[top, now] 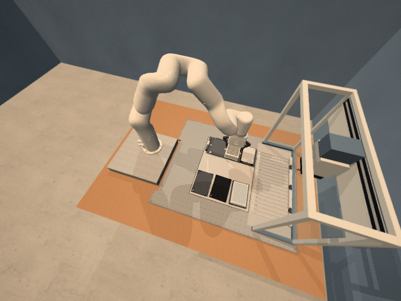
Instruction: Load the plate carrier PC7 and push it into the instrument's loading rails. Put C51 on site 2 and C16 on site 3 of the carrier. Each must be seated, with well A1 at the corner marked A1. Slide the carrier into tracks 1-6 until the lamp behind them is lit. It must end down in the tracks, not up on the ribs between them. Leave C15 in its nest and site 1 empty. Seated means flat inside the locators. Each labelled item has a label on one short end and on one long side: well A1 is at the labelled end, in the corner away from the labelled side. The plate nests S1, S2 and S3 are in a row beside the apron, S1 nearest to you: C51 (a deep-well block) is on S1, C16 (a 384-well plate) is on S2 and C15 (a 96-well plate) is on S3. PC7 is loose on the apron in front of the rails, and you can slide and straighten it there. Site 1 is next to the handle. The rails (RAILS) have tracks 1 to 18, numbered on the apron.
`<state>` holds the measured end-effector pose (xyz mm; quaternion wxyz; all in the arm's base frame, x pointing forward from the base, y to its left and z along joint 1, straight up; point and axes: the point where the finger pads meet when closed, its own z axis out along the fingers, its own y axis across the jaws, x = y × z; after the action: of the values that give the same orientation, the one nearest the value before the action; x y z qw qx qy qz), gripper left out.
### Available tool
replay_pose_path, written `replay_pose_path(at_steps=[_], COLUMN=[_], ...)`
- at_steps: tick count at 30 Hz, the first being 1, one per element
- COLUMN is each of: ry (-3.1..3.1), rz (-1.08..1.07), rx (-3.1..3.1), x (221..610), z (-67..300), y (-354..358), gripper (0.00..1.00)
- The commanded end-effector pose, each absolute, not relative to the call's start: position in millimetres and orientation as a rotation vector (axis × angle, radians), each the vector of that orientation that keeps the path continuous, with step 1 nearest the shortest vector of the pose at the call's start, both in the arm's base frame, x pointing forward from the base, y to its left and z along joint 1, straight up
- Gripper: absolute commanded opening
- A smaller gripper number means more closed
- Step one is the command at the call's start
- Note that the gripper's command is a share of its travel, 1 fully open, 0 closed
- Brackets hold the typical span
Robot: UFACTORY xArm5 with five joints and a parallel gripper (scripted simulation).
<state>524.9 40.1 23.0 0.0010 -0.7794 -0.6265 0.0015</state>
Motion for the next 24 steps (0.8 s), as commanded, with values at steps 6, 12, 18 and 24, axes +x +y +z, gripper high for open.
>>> replay_pose_path(at_steps=[6, 12, 18, 24], ry=[-1.968, -1.968, -1.968, -1.968], rz=[0.0, 0.0, 0.0, 0.0], rx=[-2.449, -2.449, -2.449, -2.449], x=[526.3, 526.3, 526.3, 526.3], z=[37.8, 47.8, 57.8, 64.5], y=[40.2, 40.2, 40.2, 40.2], gripper=[1.0, 1.0, 1.0, 1.0])
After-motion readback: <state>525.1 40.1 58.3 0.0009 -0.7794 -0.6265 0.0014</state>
